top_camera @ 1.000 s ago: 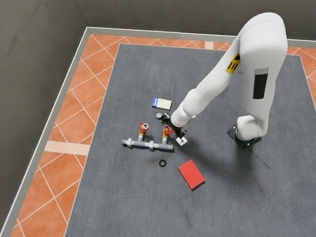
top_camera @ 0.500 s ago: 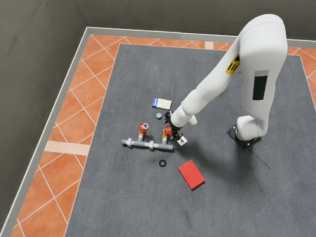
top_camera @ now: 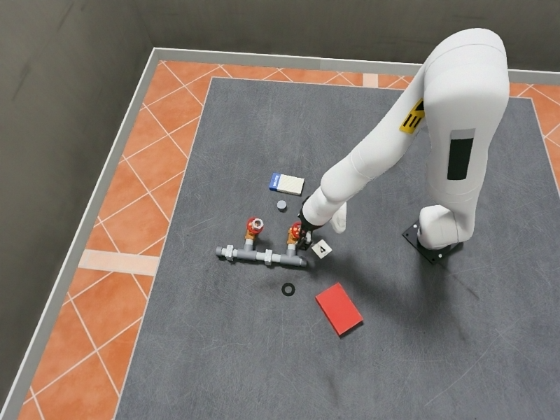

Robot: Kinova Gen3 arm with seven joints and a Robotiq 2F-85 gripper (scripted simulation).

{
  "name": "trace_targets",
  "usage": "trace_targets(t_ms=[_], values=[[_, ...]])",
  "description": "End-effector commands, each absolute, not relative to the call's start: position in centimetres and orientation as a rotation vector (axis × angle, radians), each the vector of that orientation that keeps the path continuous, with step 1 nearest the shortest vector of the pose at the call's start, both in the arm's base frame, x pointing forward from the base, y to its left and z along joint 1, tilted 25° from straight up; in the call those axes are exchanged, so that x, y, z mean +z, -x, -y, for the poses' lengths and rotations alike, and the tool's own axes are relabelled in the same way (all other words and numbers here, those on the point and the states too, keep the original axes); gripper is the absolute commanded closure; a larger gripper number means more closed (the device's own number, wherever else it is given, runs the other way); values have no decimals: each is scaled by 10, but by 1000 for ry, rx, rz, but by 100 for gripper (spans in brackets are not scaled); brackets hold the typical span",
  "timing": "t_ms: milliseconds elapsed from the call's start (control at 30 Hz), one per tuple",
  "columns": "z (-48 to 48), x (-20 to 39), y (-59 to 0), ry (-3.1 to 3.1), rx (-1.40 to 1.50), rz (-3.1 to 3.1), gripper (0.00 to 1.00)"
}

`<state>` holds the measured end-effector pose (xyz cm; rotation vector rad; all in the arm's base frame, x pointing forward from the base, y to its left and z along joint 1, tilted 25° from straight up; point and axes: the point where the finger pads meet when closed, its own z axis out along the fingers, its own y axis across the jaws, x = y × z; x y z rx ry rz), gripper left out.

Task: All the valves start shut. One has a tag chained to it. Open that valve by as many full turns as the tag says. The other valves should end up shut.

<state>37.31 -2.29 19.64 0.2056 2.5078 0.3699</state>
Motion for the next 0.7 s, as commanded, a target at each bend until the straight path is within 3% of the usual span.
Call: trace_targets(t_ms=[0, 667], values=[[23, 197, -373, -332, 407, -2504, 0], [23, 197, -373, -1158, 653, -2341, 0]])
